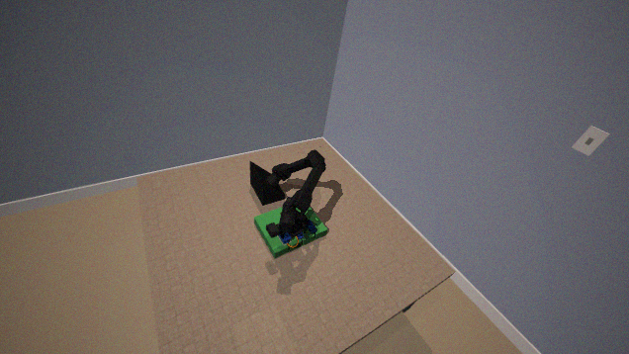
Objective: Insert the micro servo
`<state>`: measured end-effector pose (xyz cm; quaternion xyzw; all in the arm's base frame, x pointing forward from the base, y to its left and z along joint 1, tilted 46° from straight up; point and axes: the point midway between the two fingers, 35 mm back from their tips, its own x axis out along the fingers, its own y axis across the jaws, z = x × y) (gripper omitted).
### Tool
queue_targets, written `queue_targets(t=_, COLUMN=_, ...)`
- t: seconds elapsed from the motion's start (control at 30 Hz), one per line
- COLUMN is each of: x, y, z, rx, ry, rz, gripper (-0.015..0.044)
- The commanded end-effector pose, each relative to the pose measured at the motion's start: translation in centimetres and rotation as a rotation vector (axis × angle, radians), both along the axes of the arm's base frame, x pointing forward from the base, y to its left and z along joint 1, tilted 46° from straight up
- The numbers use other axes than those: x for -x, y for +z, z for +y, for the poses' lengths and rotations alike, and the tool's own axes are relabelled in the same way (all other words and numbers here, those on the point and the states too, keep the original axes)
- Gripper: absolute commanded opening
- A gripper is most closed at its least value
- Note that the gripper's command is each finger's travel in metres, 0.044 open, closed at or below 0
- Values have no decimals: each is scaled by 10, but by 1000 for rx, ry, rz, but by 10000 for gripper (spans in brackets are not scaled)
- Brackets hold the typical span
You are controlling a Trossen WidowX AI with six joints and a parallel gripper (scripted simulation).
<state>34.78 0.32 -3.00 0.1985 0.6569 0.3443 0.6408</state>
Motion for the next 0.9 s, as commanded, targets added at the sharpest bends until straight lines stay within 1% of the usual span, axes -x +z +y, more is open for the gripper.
queue_targets(t=0.0, x=0, y=-3, z=2, rx=-4, ry=-7, rz=2, gripper=0)
queue_targets(t=0.87, x=2, y=-18, z=18, rx=-5, ry=-7, rz=2, gripper=0)
